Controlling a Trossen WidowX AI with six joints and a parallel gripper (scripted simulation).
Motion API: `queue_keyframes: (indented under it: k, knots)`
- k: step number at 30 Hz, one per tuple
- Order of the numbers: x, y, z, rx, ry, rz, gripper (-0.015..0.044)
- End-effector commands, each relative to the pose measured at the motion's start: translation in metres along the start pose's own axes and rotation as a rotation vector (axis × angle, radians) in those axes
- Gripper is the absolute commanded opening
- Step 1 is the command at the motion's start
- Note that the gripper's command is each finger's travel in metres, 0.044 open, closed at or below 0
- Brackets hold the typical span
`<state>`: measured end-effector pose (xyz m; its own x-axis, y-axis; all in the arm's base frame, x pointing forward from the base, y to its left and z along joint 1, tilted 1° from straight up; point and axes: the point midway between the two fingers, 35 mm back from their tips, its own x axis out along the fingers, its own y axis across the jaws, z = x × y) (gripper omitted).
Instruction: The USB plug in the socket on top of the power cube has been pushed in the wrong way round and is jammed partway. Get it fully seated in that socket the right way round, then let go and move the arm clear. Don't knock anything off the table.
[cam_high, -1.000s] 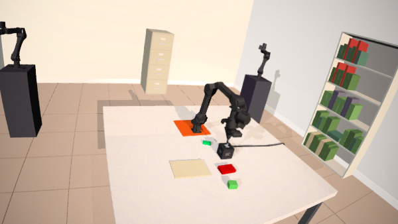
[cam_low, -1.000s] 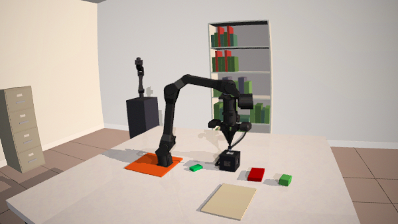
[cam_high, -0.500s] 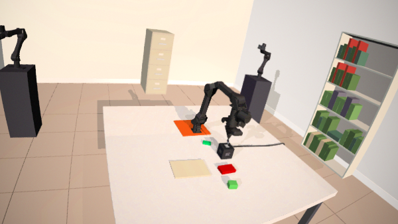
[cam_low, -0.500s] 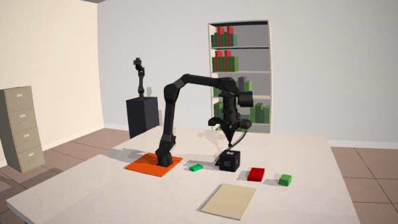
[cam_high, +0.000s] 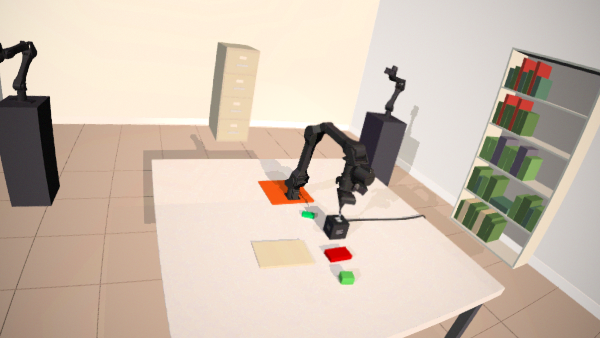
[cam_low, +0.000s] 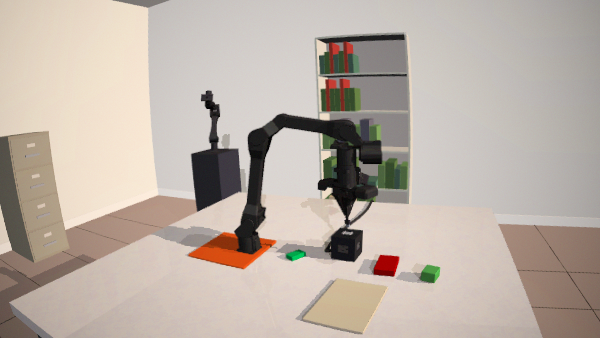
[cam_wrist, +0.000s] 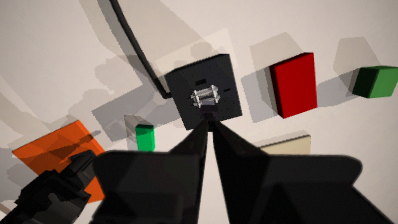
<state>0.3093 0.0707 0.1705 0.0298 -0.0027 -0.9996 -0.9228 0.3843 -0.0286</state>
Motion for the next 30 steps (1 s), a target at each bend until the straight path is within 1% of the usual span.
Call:
queue_keyframes:
  k: [1, 30]
  knots:
    - [0.0001, -0.0001, 0.0001, 0.107, 0.000, -0.001, 0.0000]
    - [0.0001, -0.0001, 0.0001, 0.867, -0.001, -0.001, 0.0000]
